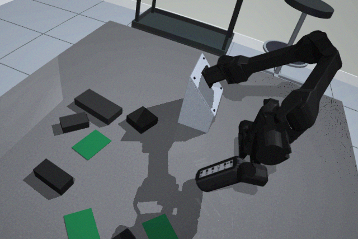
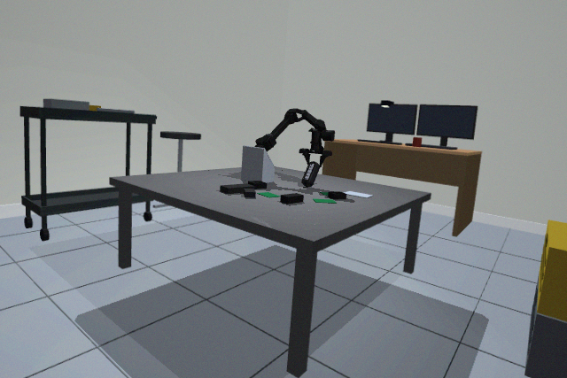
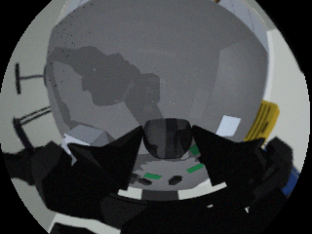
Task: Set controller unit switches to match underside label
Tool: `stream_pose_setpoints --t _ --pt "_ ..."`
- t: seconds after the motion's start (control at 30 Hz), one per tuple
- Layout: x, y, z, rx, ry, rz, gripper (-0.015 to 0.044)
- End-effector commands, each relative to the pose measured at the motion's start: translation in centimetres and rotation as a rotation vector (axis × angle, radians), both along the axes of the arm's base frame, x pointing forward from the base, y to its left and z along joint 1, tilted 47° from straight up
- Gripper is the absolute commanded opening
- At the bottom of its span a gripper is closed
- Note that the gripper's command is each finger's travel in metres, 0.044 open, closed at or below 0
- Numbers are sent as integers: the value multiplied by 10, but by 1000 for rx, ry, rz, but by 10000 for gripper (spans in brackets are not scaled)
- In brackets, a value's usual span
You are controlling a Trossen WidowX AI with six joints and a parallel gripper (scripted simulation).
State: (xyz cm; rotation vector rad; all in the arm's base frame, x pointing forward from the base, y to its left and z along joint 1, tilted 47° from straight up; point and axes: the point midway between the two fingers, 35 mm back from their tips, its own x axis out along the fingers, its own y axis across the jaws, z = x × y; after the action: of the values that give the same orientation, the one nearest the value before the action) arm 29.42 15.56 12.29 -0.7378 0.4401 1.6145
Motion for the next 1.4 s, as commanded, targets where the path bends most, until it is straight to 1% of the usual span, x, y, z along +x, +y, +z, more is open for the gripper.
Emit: stream_pose_setpoints --t 0.0,1.37 --pt "-2 4 -3 -7 11 0 338" --pt "-9 36 0 -5 11 0 338"
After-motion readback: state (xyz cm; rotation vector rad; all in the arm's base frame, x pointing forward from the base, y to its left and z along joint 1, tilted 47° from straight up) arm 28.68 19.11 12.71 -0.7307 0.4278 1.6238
